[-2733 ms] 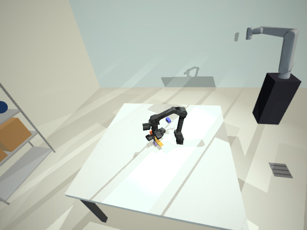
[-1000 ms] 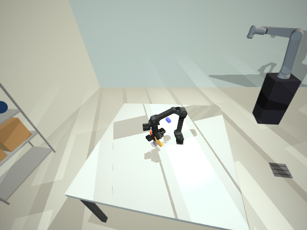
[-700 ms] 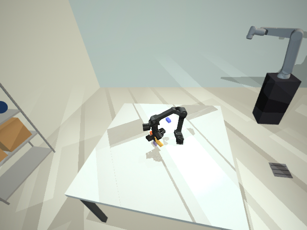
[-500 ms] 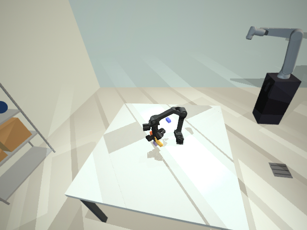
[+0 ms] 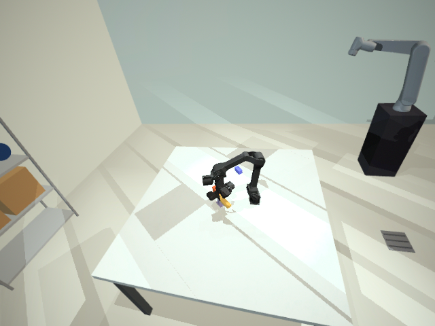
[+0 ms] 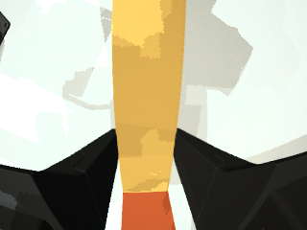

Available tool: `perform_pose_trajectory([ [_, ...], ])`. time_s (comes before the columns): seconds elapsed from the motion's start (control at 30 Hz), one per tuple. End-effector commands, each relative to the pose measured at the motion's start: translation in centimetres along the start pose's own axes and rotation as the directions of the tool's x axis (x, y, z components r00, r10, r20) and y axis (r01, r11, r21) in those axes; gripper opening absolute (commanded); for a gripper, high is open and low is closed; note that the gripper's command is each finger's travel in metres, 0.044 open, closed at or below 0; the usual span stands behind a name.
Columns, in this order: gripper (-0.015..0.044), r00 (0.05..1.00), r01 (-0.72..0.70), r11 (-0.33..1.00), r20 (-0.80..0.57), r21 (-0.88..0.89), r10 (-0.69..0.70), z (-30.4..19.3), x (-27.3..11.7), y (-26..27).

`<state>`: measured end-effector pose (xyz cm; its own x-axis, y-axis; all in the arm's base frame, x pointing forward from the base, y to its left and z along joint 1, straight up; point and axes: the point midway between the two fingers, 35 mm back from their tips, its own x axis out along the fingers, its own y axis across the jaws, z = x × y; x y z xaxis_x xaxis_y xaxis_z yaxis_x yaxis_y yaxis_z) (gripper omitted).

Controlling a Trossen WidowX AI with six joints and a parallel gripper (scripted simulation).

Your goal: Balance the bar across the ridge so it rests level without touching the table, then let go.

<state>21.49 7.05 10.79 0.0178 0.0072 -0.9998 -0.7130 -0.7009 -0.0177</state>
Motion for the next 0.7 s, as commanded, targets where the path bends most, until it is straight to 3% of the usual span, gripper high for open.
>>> perform_pose_trajectory([
  [0.0, 0.0000, 1.000, 0.001, 1.000, -0.002, -0.001, -0.001, -0.03, 0.05, -0.01],
  [0.67, 0.0000, 1.000, 0.001, 1.000, -0.002, -0.001, -0.001, 0.00, 0.22, 0.02],
])
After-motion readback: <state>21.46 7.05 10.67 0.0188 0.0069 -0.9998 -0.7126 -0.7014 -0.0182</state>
